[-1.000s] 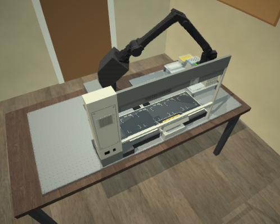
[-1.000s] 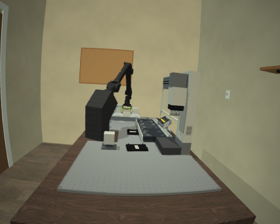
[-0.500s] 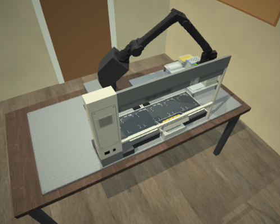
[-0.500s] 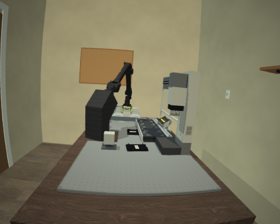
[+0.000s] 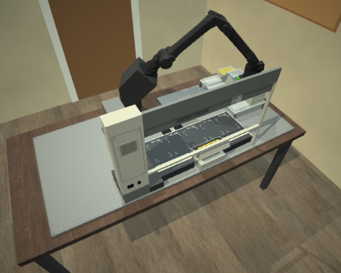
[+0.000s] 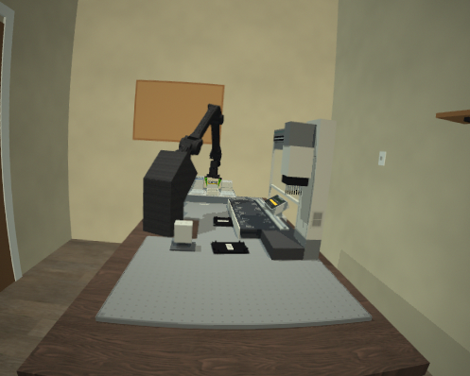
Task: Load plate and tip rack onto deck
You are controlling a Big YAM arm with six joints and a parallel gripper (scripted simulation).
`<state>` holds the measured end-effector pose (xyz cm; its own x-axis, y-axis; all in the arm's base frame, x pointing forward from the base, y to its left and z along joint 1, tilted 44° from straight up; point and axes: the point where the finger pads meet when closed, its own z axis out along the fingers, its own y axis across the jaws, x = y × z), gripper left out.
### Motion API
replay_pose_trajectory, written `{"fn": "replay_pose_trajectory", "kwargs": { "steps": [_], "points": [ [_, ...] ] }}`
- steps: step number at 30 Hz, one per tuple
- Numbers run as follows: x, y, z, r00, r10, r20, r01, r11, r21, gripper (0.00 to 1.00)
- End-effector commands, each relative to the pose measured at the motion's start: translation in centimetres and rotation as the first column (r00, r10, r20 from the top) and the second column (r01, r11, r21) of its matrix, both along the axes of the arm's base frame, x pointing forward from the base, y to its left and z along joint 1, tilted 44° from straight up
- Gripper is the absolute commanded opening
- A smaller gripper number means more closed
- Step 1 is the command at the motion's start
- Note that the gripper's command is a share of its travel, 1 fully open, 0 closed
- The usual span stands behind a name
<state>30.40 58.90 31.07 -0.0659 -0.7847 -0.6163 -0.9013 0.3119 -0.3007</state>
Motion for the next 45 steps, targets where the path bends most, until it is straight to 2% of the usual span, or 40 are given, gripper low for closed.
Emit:
{"fn": "replay_pose_trajectory", "kwargs": {
  "steps": [1,12,15,21,24,34,45],
  "points": [
    [-1.3,-0.3,6.0,0.999,0.011,0.036,-0.014,0.997,0.078,0.00],
    [-2.3,-1.9,5.3,1.000,0.007,0.016,-0.007,0.999,0.050,0.00],
    [-2.5,-2.0,6.1,1.000,0.007,0.020,-0.008,0.998,0.058,0.00],
    [-2.9,-2.5,6.1,1.000,0.009,0.016,-0.009,0.999,0.051,0.00],
    [-3.1,-2.6,7.1,1.000,0.008,0.021,-0.009,0.998,0.062,0.00],
    [-3.7,-3.5,7.8,1.000,0.008,0.019,-0.009,0.998,0.058,0.00],
    [-4.4,-4.5,9.7,1.000,0.006,0.024,-0.008,0.998,0.068,0.00]
  ]
}}
